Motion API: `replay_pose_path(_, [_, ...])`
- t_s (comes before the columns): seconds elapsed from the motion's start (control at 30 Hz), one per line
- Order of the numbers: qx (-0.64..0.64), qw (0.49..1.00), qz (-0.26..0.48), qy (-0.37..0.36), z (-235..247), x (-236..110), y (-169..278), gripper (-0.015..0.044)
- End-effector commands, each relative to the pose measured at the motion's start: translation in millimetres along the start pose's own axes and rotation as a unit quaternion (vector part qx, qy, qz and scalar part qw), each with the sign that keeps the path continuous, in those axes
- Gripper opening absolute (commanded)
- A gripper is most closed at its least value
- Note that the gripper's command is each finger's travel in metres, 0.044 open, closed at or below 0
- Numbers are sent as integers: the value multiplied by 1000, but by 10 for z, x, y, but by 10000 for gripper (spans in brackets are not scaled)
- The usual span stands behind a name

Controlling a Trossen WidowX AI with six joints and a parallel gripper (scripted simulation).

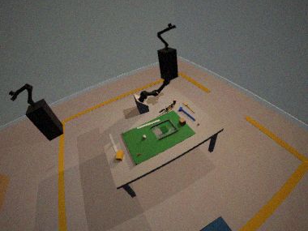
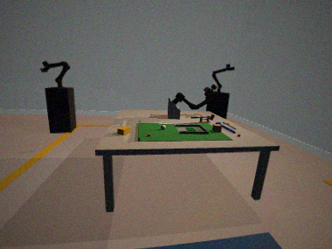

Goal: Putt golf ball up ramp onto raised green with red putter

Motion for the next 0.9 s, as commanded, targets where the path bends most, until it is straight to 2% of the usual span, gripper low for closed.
replay_pose_path(0.0, [-4, 1000, 2, 3, 2, 20, -10, 426])
replay_pose_path(0.07, [-34, 999, 18, 23, 7, 182, -87, 440])
replay_pose_path(0.23, [-177, 973, 114, 98, -111, 940, -345, 440])
replay_pose_path(0.4, [-306, 912, 242, 127, -416, 1568, -389, 440])
replay_pose_path(0.6, [-416, 818, 383, 104, -853, 2051, -250, 440])
replay_pose_path(0.87, [-506, 677, 534, 15, -1471, 2384, 84, 440])
Point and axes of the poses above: the point midway between the two fingers, 35 mm back from their tips, its own x axis out along the fingers, its own z axis across the jaws, y = z × x, the point moved 1 cm from there along -x, back along the fingers, and after that the axes turned 14 degrees about -x, right-handed, at the moved point
